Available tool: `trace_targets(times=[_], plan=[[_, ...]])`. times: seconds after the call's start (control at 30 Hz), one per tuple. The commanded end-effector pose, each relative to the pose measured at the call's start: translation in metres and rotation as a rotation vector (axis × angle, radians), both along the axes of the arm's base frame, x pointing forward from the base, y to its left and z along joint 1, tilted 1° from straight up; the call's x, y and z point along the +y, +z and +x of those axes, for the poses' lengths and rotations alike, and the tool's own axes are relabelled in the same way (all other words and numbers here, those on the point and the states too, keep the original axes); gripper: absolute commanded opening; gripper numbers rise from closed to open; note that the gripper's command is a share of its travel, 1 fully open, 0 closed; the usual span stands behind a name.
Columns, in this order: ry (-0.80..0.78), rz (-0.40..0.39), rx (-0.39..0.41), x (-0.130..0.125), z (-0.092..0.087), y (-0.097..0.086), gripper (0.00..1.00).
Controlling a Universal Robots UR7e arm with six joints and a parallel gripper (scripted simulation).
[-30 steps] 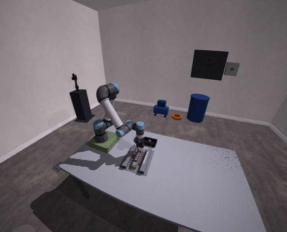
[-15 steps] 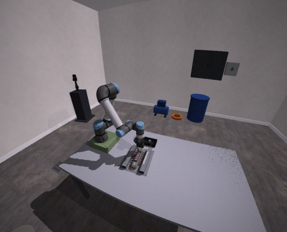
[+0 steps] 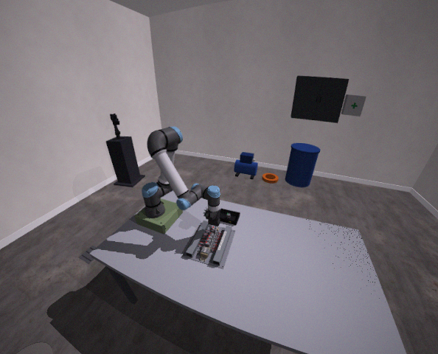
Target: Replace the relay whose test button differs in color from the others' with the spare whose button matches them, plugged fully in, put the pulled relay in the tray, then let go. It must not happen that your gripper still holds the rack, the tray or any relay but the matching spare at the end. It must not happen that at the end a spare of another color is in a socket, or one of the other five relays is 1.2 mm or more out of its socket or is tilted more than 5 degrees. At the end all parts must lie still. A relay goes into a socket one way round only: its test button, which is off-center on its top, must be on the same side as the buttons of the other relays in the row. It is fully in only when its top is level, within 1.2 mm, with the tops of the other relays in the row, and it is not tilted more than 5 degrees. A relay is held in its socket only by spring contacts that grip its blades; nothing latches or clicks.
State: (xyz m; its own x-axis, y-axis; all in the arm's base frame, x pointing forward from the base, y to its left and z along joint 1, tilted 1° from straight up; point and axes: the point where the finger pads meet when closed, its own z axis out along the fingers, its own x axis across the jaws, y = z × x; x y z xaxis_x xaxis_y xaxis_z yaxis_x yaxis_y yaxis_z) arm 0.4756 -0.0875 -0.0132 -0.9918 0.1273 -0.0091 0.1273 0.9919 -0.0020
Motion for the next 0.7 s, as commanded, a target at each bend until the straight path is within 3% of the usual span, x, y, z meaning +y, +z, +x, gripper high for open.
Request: trace_targets(times=[0.0,0.67], plan=[[0.000,-0.001,-0.001,-0.0002,0.0004,-0.0007,0.00],[0.000,-0.001,-0.002,-0.0002,0.0005,-0.0026,0.00]])
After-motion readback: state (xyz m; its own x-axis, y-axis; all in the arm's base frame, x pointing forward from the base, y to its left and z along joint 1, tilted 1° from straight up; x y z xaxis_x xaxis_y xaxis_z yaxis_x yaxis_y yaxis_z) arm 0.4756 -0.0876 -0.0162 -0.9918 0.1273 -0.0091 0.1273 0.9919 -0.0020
